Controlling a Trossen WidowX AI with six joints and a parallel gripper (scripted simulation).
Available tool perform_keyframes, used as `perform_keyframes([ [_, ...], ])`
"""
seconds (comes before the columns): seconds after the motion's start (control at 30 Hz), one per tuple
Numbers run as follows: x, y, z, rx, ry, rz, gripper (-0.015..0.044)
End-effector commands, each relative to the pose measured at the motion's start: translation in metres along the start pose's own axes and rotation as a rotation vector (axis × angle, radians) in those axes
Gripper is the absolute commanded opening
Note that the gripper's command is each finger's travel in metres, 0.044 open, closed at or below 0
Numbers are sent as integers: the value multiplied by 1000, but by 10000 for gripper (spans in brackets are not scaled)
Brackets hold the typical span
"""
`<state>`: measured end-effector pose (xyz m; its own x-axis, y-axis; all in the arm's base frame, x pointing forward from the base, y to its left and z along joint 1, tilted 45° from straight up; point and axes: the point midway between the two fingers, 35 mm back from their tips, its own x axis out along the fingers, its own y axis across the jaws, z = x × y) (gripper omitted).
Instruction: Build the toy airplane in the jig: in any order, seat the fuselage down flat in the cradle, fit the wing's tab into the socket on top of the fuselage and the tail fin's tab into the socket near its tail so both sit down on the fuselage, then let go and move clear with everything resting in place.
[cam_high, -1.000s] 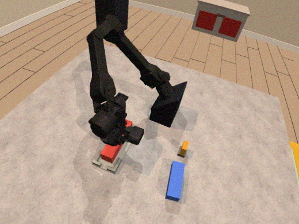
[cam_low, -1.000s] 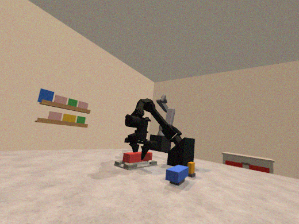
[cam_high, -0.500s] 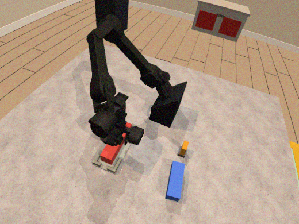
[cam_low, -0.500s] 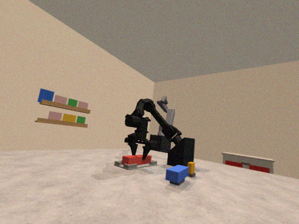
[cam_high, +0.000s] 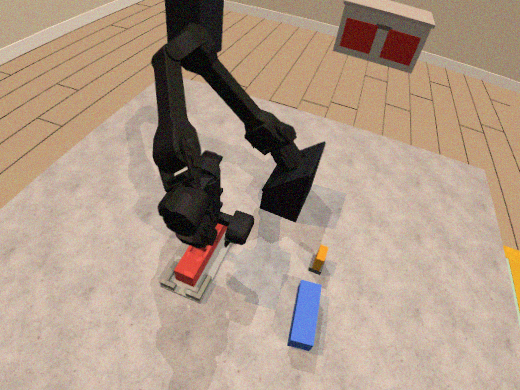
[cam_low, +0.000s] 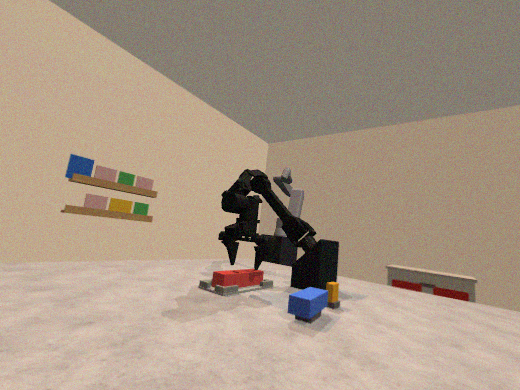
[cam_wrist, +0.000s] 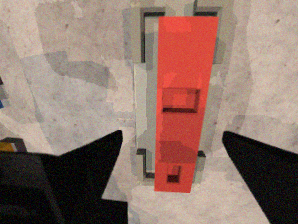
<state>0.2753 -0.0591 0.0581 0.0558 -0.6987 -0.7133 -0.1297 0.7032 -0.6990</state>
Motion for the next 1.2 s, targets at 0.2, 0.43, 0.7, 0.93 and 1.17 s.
perform_keyframes([
  [0.2, -80, 3, 0, 9, -30, -2, 440],
  [0.43, -77, 3, 0, -43, -30, -3, 440],
  [0.7, -76, 14, 6, -101, -38, 3, 440],
  [0.93, -85, 100, 49, -125, -64, 34, 440],
  [1.17, -77, 191, 65, -114, -26, 26, 440],
])
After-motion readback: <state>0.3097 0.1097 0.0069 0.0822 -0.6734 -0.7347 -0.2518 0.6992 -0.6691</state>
